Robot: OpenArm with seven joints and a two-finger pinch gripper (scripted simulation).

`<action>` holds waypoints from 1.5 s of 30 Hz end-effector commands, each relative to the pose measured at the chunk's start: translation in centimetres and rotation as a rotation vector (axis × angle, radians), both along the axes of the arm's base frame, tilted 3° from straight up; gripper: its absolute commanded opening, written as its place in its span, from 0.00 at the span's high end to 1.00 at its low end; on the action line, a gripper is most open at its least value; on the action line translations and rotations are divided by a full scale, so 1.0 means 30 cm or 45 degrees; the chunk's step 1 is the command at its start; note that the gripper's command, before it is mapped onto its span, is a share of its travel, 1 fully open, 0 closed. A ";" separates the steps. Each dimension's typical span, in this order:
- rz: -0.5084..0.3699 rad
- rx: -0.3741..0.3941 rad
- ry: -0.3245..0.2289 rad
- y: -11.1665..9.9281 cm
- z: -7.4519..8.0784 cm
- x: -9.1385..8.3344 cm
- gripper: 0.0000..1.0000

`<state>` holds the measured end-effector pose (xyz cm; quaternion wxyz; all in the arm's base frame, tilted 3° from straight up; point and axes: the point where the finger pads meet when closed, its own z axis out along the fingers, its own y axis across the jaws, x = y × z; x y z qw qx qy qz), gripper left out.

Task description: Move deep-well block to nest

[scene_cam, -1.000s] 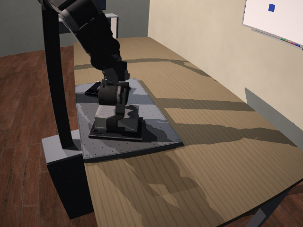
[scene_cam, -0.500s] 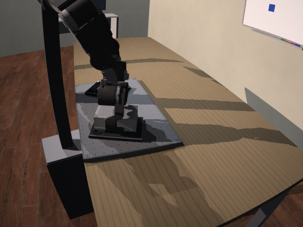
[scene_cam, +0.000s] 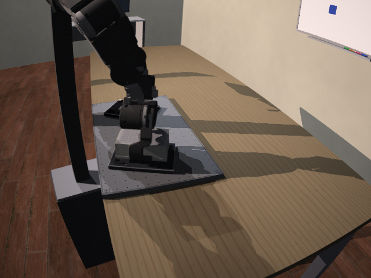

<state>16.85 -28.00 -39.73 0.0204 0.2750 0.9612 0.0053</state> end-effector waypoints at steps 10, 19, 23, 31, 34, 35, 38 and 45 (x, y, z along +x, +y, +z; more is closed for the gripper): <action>-0.001 -0.005 0.000 -0.002 0.006 0.004 1.00; -0.001 -0.005 0.000 -0.002 0.006 0.004 1.00; 0.000 0.003 -0.006 0.004 -0.007 0.003 1.00; 0.001 0.005 -0.007 0.006 -0.011 0.003 1.00; 0.001 0.005 -0.007 0.006 -0.011 0.003 1.00; 0.001 0.005 -0.007 0.006 -0.011 0.003 1.00; 0.001 0.005 -0.007 0.006 -0.016 0.003 1.00; 0.001 0.005 -0.007 0.007 -0.023 0.003 1.00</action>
